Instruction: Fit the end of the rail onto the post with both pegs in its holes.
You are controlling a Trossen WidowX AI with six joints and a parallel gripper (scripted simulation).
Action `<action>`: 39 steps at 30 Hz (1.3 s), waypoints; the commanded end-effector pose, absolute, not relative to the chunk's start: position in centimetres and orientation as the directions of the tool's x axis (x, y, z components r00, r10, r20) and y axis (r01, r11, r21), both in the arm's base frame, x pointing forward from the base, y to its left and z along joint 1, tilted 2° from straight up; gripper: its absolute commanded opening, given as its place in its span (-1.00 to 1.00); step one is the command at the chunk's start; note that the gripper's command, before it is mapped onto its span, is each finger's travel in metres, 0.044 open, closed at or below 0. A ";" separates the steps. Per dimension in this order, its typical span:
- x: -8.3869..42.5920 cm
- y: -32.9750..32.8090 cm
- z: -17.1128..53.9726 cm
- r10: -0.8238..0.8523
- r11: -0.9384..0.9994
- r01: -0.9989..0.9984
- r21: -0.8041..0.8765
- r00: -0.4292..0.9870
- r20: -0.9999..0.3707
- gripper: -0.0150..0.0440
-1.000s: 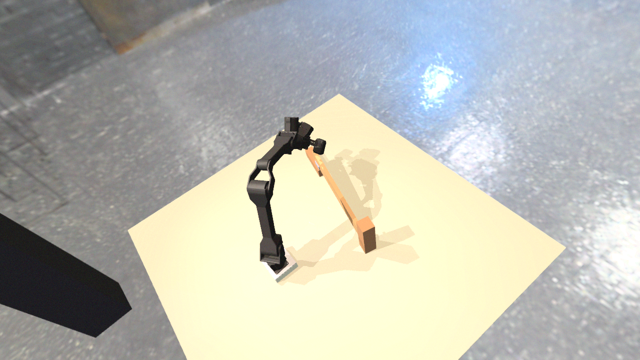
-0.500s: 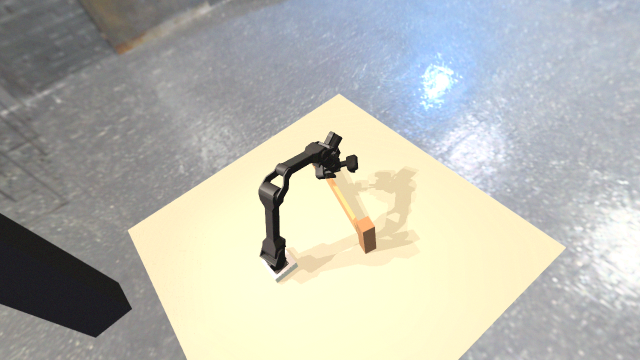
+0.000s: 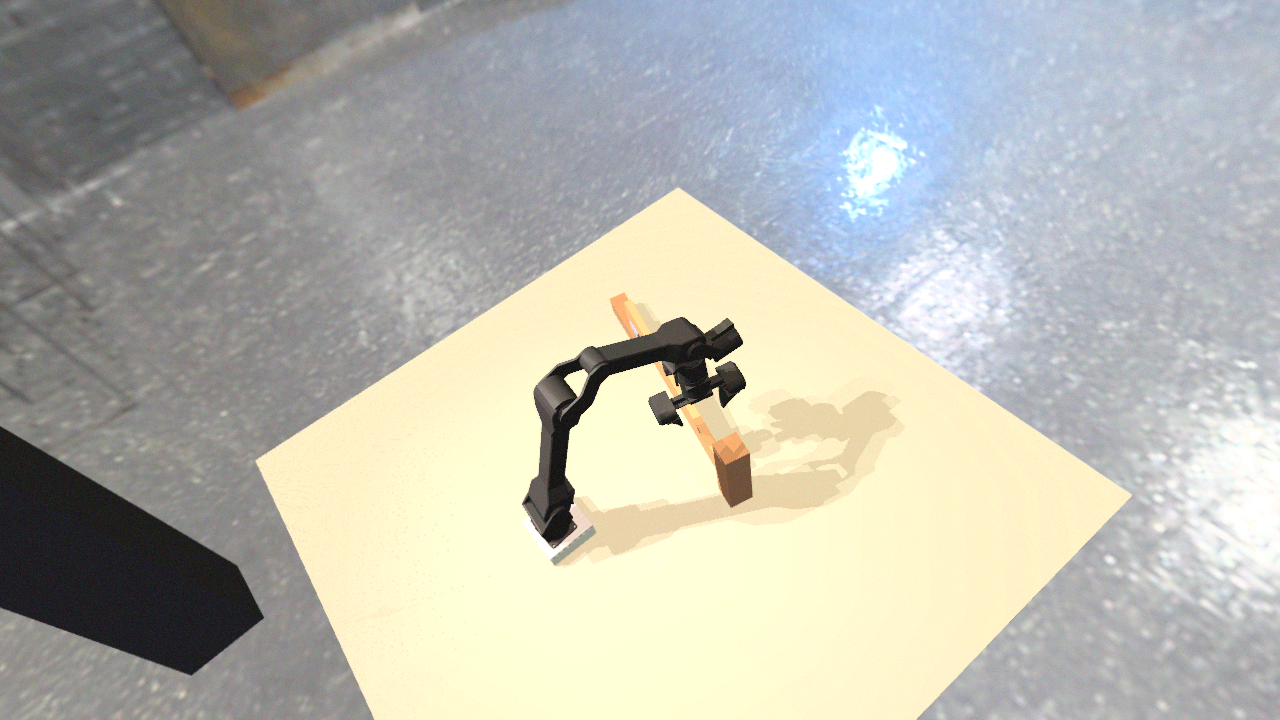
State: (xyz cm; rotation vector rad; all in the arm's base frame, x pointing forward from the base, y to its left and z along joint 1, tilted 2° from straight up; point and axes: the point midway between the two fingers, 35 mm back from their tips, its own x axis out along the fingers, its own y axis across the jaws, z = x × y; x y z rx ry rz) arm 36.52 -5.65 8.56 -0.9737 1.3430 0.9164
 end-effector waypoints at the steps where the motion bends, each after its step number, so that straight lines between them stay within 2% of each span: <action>1: 35.7 -5.9 8.5 0.002 0.293 -0.956 0.001 -0.001 -1.000 1.00; 39: 35.8 -5.9 3.2 0.002 0.293 -0.956 0.001 -0.001 -1.000 1.00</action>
